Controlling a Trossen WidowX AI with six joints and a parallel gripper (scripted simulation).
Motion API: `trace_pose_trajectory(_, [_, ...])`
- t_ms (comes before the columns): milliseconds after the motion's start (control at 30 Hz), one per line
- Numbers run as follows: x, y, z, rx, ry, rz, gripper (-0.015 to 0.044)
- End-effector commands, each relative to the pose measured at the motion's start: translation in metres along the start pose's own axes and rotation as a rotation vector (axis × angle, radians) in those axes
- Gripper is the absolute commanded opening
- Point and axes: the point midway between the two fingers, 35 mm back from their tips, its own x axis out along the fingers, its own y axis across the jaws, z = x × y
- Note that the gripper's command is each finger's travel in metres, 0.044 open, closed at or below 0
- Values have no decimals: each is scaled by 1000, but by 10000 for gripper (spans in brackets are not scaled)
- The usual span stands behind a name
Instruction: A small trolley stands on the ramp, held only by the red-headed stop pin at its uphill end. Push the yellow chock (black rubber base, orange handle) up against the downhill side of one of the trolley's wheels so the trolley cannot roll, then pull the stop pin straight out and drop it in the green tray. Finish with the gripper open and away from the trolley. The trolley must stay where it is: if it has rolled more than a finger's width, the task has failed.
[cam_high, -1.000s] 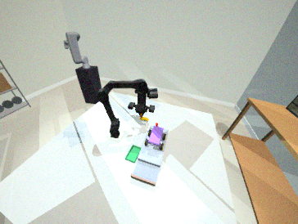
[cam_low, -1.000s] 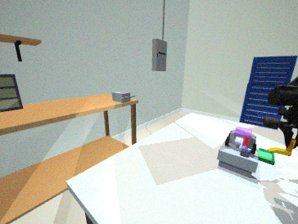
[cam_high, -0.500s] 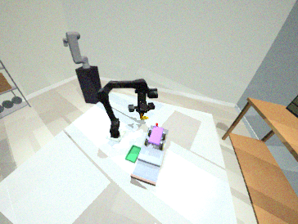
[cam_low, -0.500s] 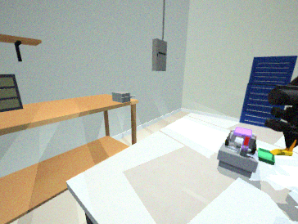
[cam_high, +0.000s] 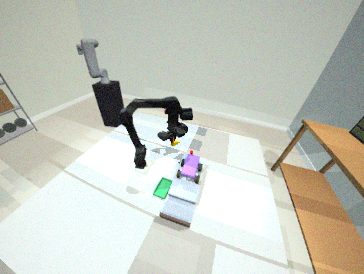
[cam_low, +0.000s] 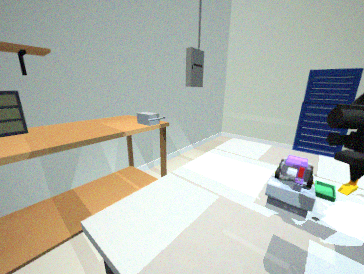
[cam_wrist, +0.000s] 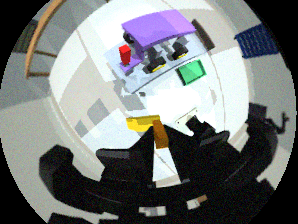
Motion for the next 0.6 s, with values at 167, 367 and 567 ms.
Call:
trace_pose_trajectory(167, [0,0,0,-310,1,0,0])
trace_pose_trajectory(367, [0,0,0,-429,1,0,0])
trace_pose_trajectory(567, [0,-2,1,-433,1,0,0])
